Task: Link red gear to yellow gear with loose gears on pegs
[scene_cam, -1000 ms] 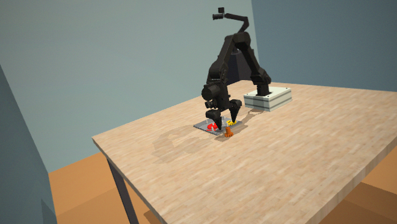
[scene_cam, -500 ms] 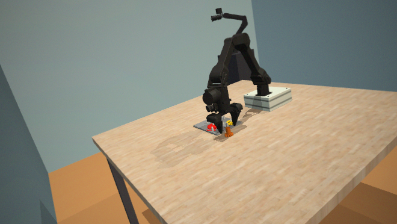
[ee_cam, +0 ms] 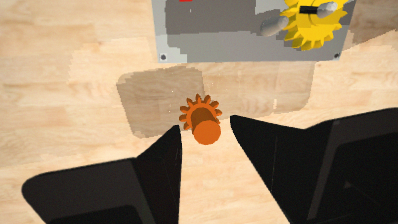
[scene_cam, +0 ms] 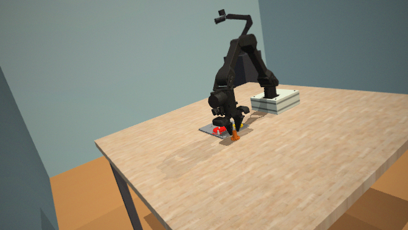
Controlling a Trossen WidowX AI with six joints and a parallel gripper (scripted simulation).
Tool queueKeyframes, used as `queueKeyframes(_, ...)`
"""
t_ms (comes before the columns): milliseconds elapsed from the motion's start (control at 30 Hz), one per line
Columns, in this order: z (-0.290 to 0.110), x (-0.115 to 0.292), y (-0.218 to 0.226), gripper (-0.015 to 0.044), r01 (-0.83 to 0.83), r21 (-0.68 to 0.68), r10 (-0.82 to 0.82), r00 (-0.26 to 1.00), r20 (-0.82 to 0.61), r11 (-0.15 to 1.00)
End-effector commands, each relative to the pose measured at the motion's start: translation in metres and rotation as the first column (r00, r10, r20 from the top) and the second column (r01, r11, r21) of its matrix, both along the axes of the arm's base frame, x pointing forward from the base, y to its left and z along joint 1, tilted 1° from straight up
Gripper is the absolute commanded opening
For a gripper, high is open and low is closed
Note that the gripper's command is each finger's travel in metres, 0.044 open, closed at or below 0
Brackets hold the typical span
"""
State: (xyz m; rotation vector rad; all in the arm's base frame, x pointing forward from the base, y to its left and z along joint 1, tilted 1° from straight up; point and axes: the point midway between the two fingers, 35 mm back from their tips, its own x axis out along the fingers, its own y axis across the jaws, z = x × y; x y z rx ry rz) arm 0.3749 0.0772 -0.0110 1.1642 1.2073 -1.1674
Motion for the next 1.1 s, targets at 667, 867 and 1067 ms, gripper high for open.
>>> queueKeyframes(667,0.027,0.011,0.0,0.0,0.015,0.013,-0.016,0.998,0.056,1.0)
queueKeyframes(867,0.044,0.011,0.0,0.0,0.014,0.011,-0.014,0.999,0.048,1.0)
queueKeyframes(1067,0.062,0.01,0.0,0.0,0.011,0.008,-0.011,0.999,0.045,1.0)
